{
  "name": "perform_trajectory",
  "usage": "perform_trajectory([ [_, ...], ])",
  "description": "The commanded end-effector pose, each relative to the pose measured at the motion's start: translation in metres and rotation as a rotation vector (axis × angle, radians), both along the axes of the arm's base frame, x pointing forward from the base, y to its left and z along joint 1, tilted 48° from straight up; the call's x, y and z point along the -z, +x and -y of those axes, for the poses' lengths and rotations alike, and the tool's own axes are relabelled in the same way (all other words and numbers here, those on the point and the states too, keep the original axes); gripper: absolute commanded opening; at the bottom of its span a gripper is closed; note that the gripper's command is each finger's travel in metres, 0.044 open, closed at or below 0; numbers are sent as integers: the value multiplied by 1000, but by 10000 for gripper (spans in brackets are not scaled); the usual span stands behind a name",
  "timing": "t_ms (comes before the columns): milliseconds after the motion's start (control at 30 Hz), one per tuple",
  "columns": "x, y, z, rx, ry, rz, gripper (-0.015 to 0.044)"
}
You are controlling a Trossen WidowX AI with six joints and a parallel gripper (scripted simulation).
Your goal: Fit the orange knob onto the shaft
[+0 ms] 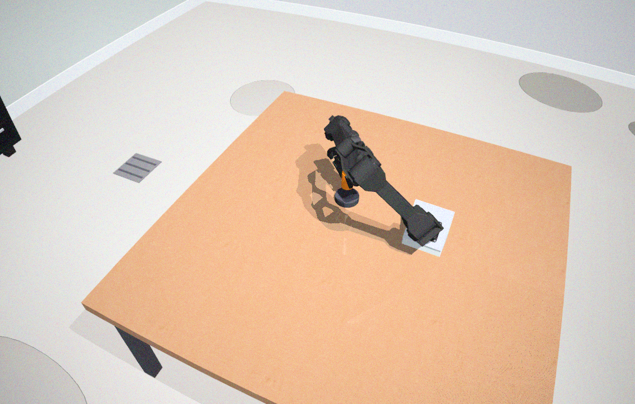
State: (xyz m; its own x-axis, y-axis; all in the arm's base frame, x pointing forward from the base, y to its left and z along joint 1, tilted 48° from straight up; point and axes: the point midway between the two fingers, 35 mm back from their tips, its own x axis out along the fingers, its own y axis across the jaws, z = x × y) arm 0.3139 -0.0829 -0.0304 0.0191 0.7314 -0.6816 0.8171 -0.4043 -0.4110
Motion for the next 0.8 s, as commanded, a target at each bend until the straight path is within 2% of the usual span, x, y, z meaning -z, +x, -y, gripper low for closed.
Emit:
perform_trajectory([
  [0, 0, 1, 1, 5, 0, 2, 0],
  [200, -4, -1, 3, 11, 0, -4, 0],
  [433, -6, -4, 2, 148, 5, -151, 0],
  [767, -3, -3, 2, 148, 5, -151, 0],
])
